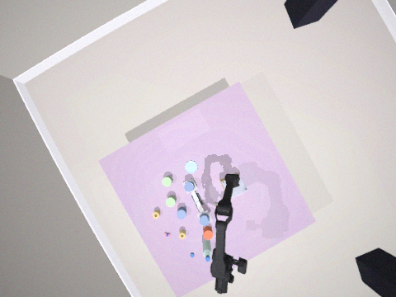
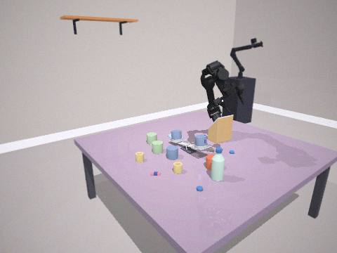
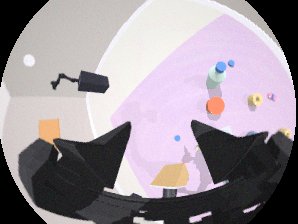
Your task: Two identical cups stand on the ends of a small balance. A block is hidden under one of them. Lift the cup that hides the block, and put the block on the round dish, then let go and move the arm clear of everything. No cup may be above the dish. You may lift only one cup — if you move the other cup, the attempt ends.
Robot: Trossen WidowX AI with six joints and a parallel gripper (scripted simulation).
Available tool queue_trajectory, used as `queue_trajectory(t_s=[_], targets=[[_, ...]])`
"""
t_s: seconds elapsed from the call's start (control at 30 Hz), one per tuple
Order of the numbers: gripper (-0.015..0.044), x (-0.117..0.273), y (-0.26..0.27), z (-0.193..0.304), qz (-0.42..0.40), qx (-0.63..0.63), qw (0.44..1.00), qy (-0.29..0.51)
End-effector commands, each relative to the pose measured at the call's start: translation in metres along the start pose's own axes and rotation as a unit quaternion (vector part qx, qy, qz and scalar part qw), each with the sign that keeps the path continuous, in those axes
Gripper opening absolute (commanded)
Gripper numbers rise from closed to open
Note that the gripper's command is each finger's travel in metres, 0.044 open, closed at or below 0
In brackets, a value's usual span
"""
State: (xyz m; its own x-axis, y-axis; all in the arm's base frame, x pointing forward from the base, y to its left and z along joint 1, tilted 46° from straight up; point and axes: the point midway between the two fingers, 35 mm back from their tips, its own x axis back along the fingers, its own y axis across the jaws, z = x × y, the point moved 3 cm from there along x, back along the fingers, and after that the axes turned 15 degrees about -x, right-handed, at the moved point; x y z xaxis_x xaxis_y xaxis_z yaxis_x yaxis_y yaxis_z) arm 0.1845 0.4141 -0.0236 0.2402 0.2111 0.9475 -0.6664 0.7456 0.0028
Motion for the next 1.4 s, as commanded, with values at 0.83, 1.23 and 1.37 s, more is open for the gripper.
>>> queue_trajectory(t_s=[0.83,1.23,1.37], targets=[[0.0440,0.034,-0.088,0.121,0.262,-0.211,0.924,-0.184],[0.0440,0.039,-0.137,0.182,0.339,-0.263,0.848,-0.312],[0.0440,0.038,-0.152,0.202,0.355,-0.276,0.820,-0.355]])
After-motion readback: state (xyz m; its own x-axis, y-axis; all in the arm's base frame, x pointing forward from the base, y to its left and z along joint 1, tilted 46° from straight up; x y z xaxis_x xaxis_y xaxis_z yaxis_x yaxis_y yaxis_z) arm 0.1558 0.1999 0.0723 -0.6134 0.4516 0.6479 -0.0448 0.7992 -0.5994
